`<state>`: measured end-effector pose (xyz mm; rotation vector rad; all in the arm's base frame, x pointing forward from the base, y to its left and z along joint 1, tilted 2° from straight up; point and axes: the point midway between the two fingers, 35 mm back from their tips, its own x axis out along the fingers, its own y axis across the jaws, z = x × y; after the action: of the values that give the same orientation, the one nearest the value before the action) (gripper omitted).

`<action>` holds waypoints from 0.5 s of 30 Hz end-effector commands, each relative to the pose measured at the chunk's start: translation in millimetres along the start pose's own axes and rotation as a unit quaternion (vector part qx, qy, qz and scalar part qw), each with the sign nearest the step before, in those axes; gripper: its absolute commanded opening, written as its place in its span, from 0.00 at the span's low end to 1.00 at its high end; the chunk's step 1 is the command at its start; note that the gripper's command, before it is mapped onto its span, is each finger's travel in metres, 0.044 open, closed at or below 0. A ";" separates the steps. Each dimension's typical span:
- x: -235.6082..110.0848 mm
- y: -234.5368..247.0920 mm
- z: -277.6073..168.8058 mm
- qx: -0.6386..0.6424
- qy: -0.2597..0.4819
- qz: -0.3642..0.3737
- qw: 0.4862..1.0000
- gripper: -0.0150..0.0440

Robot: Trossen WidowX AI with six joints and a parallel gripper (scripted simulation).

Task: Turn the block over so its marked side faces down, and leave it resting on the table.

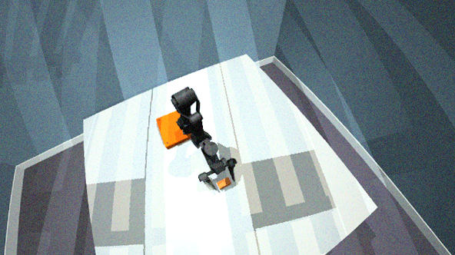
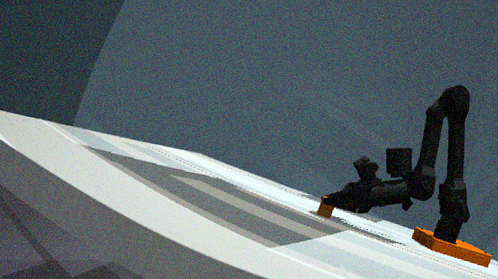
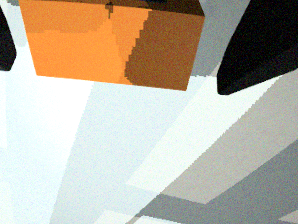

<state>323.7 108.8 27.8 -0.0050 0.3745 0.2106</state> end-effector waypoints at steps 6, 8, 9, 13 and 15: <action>-0.2 -0.5 -0.3 -0.002 0.000 -0.002 1.000 1.00; -0.2 -0.5 -0.3 -0.002 0.000 -0.002 1.000 1.00; -0.2 -0.5 -0.3 -0.002 0.000 -0.002 1.000 1.00; -0.2 -0.5 -0.3 -0.002 0.000 -0.002 1.000 1.00; 2.9 0.1 0.1 -0.003 0.011 -0.001 1.000 1.00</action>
<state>323.4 108.7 26.7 -0.0071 0.3811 0.2102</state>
